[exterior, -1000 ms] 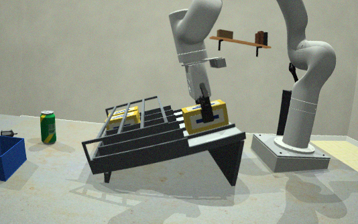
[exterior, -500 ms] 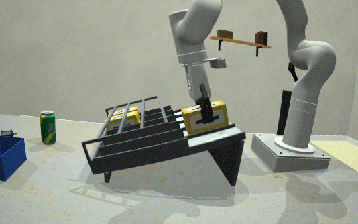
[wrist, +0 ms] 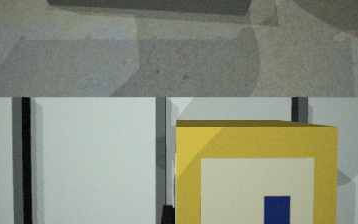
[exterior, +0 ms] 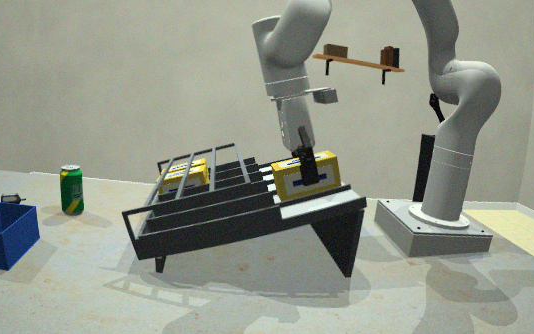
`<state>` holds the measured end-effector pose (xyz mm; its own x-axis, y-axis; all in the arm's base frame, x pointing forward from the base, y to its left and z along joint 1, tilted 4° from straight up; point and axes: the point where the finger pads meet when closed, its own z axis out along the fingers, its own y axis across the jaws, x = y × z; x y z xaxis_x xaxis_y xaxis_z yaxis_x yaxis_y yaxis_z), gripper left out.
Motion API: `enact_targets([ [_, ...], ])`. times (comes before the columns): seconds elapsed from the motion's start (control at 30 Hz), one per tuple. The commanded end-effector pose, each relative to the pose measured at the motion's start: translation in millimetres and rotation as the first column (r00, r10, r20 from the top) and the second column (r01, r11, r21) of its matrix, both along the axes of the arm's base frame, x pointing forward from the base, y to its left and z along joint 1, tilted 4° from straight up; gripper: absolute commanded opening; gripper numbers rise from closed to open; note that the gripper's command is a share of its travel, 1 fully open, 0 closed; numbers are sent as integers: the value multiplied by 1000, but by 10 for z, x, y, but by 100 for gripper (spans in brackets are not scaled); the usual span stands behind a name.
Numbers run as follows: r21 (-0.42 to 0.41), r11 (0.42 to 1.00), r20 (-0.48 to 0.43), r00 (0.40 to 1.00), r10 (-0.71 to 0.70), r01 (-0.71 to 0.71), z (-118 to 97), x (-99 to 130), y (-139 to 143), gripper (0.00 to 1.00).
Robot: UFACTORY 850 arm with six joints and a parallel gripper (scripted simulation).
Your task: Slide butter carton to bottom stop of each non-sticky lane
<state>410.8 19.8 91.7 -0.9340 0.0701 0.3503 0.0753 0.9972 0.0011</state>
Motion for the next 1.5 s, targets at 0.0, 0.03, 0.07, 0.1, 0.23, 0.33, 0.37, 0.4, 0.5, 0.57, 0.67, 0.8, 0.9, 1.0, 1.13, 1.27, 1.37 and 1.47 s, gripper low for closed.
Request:
enact_targets([
  [0.0, 0, 1000, 2, 1000, 0, 0, 6, 8, 0, 0],
  [0.03, 0, 1000, 2, 1000, 0, 0, 6, 8, 0, 0],
  [0.07, 0, 1000, 2, 1000, 0, 0, 6, 8, 0, 0],
  [0.1, 0, 1000, 2, 1000, 0, 0, -3, -1, 5, 0],
  [0.23, 0, 1000, 2, 1000, 0, 0, -3, -1, 5, 0],
  [0.33, 0, 1000, 2, 1000, 0, 0, -3, -1, 5, 0],
  [0.37, 0, 1000, 2, 1000, 0, 0, -3, -1, 5, 0],
  [0.4, 0, 1000, 2, 1000, 0, 0, -3, -1, 5, 0],
  [0.5, 0, 1000, 2, 1000, 0, 0, -3, -1, 5, 0],
  [0.57, 0, 1000, 2, 1000, 0, 0, -3, -1, 5, 0],
  [0.67, 0, 1000, 2, 1000, 0, 0, -3, -1, 5, 75],
  [0.8, 0, 1000, 2, 1000, 0, 0, -3, -1, 5, 75],
  [0.9, 0, 1000, 2, 1000, 0, 0, -3, -1, 5, 75],
  [1.0, 0, 1000, 2, 1000, 0, 0, -3, -1, 5, 75],
  [1.13, 0, 1000, 2, 1000, 0, 0, -3, -1, 5, 75],
  [1.27, 0, 1000, 2, 1000, 0, 0, -3, -1, 5, 76],
  [1.37, 0, 1000, 2, 1000, 0, 0, -3, -1, 5, 76],
  [1.47, 0, 1000, 2, 1000, 0, 0, -3, -1, 5, 76],
])
